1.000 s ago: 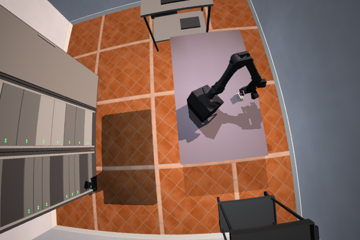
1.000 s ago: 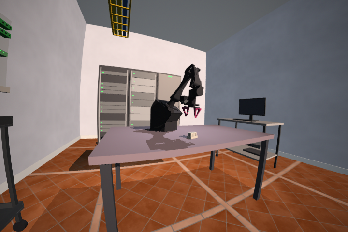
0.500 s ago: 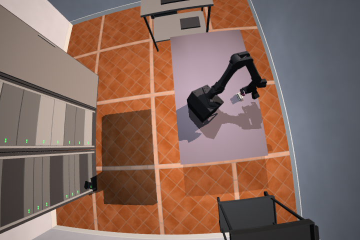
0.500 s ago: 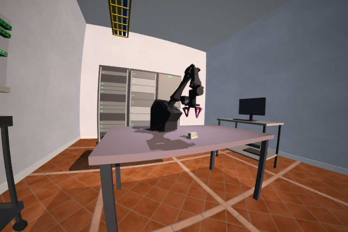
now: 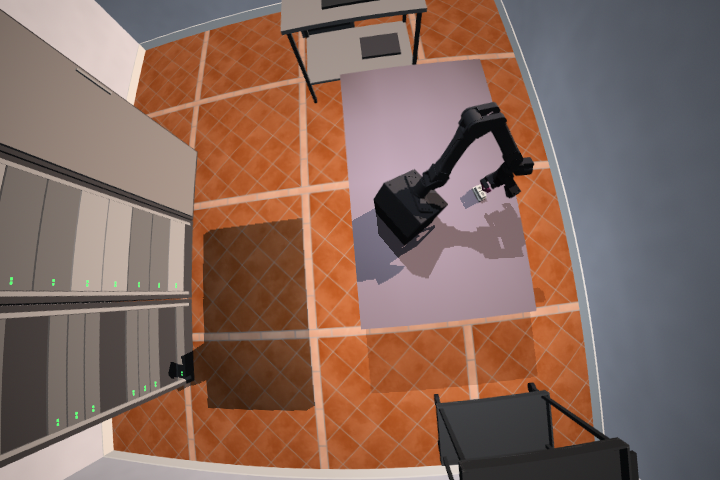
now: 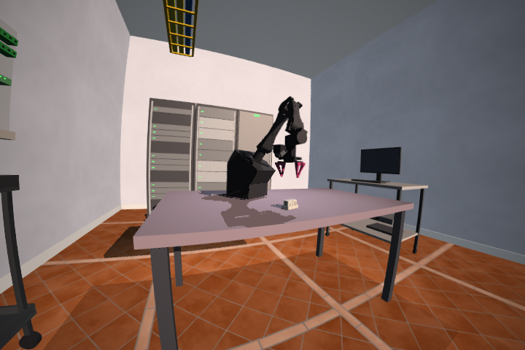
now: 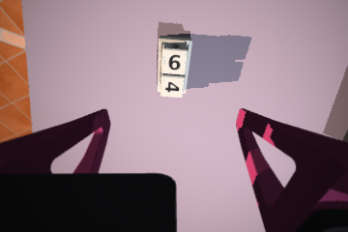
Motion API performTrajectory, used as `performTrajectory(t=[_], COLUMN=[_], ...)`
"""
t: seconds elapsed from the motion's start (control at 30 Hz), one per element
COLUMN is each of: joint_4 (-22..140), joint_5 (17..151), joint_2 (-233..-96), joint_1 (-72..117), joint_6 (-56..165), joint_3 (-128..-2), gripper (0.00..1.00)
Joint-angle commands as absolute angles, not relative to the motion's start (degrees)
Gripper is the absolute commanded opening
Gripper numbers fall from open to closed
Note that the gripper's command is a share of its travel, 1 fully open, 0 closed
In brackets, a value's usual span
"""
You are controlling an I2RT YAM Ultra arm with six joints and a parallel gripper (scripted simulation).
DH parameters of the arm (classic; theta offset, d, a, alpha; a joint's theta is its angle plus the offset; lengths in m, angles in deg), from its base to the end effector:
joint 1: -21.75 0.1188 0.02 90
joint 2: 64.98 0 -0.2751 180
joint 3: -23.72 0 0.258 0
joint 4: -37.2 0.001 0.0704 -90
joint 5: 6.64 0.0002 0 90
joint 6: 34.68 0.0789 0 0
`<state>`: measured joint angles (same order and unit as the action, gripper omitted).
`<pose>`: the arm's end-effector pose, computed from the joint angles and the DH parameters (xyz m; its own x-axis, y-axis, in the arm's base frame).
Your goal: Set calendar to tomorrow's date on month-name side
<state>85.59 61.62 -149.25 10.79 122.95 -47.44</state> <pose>0.3122 -0.0297 0.2076 -0.3255 0.9380 0.1194 0.7990 0.2053 0.5651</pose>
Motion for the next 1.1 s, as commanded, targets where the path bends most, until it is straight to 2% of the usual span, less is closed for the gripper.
performTrajectory(t=[0.0,1.07], joint_4=[84.5,79.9], joint_5=[61.9,62.8], joint_2=[-150.4,-153.5], joint_1=[11.3,12.3], joint_6=[116.7,53.8], joint_3=[-46.8,-47.3], gripper=[1.00,1.00])
